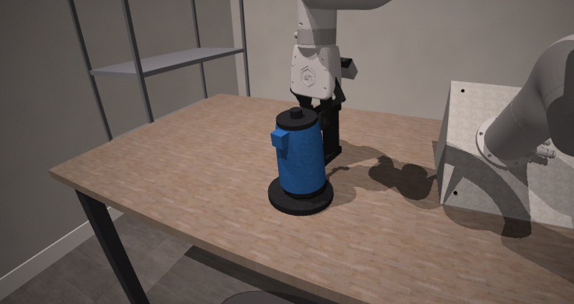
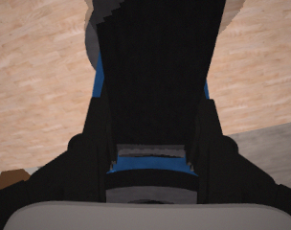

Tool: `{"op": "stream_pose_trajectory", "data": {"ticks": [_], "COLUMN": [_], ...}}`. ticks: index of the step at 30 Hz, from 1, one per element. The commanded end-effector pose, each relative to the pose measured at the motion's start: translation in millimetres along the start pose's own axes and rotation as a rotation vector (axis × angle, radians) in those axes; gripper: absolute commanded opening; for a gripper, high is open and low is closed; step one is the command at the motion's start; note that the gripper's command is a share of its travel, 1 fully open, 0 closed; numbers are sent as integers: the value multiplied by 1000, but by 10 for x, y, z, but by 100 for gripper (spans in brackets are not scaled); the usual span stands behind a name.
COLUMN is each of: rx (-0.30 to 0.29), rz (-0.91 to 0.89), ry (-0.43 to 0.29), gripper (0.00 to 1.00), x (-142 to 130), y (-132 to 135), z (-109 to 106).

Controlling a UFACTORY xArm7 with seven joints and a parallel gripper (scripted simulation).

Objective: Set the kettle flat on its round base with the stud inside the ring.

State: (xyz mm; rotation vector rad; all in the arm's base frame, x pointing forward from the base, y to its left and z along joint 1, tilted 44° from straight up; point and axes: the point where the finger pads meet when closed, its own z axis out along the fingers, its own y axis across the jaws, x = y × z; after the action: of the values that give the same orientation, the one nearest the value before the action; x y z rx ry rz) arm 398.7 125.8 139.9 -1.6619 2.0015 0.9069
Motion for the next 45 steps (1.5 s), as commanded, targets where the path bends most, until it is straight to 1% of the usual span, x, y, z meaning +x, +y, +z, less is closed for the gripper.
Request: {"op": "stream_pose_trajectory", "data": {"ticks": [1,45], "rx": [5,5], "rz": [0,0], "ry": [-1,-1], "gripper": [0,0], "x": [0,0], "y": [-14,-15], "z": [-21,39]}}
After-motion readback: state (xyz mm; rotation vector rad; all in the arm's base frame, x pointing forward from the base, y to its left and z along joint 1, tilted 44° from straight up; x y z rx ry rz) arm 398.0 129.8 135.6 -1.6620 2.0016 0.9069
